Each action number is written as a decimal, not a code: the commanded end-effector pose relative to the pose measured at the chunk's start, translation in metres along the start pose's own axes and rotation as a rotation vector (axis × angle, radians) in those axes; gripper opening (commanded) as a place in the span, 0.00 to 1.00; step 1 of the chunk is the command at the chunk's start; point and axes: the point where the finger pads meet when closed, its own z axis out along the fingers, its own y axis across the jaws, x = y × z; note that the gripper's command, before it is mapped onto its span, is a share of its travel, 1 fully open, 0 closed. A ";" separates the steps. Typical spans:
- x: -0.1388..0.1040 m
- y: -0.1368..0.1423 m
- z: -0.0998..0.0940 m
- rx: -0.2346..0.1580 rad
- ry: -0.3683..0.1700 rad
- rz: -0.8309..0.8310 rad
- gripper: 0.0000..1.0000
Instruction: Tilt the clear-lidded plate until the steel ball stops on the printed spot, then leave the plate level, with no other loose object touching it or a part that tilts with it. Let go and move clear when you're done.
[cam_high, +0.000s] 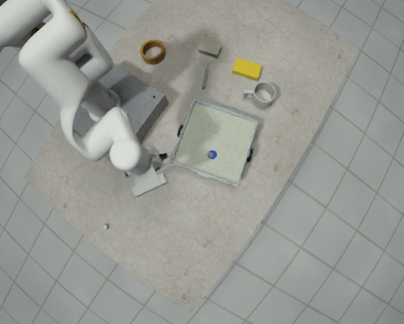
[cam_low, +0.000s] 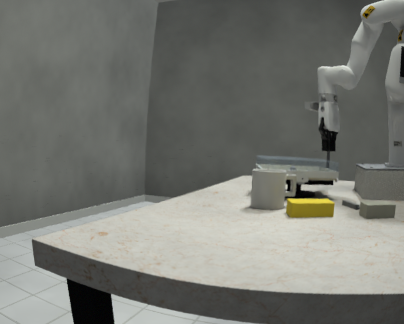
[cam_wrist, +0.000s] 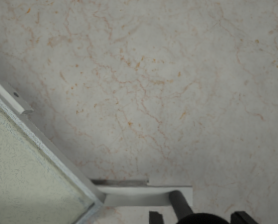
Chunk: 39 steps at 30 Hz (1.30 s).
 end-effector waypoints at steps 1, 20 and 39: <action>0.003 -0.001 -0.002 0.002 0.006 -0.001 0.00; 0.003 -0.001 -0.001 0.002 0.006 0.001 0.00; 0.000 0.000 0.000 0.002 0.006 0.001 0.00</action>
